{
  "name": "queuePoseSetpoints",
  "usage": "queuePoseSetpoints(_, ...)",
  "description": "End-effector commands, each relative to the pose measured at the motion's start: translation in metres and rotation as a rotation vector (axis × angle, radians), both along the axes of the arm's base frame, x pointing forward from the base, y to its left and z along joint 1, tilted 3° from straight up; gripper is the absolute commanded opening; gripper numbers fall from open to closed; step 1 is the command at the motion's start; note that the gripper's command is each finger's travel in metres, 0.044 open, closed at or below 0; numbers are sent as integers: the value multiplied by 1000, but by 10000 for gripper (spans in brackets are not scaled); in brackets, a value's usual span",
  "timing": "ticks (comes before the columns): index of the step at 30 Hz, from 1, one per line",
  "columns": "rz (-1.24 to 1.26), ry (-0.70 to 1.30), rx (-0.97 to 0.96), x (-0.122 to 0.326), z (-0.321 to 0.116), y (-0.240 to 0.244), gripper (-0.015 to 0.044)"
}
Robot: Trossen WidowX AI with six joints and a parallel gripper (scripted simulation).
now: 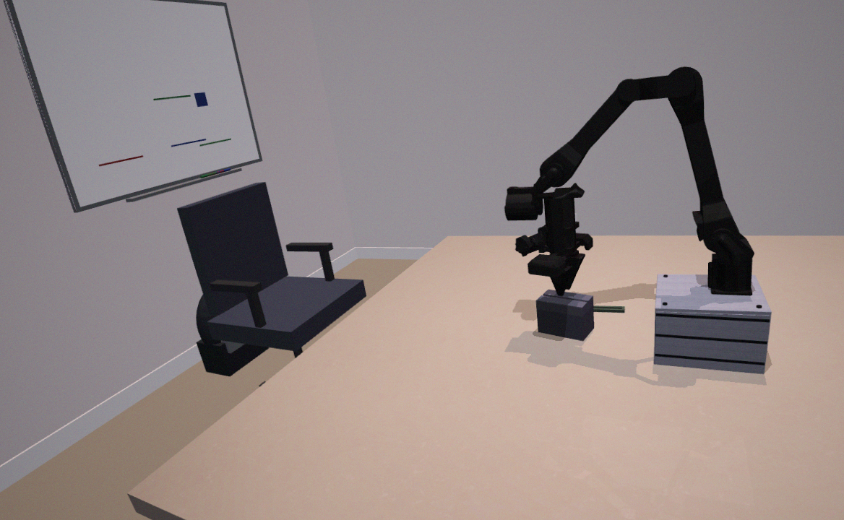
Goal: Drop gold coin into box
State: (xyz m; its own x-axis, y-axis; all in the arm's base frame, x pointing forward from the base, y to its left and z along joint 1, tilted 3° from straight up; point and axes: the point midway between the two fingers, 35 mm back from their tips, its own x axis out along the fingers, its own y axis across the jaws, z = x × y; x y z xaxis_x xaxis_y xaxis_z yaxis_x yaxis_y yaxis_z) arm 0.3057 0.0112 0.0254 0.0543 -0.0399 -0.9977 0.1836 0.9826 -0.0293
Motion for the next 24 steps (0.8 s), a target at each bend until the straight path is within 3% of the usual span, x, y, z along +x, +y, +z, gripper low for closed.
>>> queuePoseSetpoints(1, 0, -1, 0, 0, 0, 0, 161)
queuePoseSetpoints(2, 0, -1, 0, 0, 0, 0, 161)
queuePoseSetpoints(10, 0, 0, 0, -1, 20, 1, 371)
queuePoseSetpoints(13, 1, 6, 0, -6, 51, 2, 440)
queuePoseSetpoints(24, 2, 8, 0, -8, 61, 2, 440)
